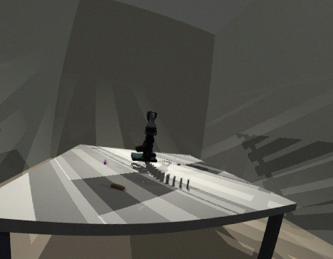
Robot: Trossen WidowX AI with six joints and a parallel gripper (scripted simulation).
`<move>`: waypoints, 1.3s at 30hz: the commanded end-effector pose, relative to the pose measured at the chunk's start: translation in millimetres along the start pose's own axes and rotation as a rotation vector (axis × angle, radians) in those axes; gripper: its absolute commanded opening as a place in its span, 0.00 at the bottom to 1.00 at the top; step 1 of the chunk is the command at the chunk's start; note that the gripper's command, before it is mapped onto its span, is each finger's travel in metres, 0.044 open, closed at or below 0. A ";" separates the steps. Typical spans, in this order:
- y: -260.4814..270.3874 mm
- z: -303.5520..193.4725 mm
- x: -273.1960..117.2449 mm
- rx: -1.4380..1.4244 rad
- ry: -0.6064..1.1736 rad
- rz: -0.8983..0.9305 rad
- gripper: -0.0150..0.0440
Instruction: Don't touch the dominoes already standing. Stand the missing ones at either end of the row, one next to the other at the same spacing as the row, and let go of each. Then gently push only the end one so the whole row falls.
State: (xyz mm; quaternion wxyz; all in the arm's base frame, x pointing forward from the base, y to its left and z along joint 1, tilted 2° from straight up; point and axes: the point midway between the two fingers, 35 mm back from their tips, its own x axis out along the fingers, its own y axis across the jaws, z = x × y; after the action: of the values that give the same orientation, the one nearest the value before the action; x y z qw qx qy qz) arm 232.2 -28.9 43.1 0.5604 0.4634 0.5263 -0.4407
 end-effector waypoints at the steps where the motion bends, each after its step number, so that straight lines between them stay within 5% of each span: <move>1: 3.5 -1.2 4.3 0.004 0.007 -0.005 0.25; 20: 34.6 -1.9 3.3 0.004 0.007 -0.002 0.25; 32: 54.8 -2.9 -54.9 0.005 0.007 -0.001 0.25; 39: 55.3 -3.1 -56.0 0.004 0.007 0.000 0.25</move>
State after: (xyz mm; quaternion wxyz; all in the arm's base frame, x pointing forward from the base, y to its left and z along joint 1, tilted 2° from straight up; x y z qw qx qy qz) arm 282.3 -17.3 98.8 0.5587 0.4644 0.5260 -0.4421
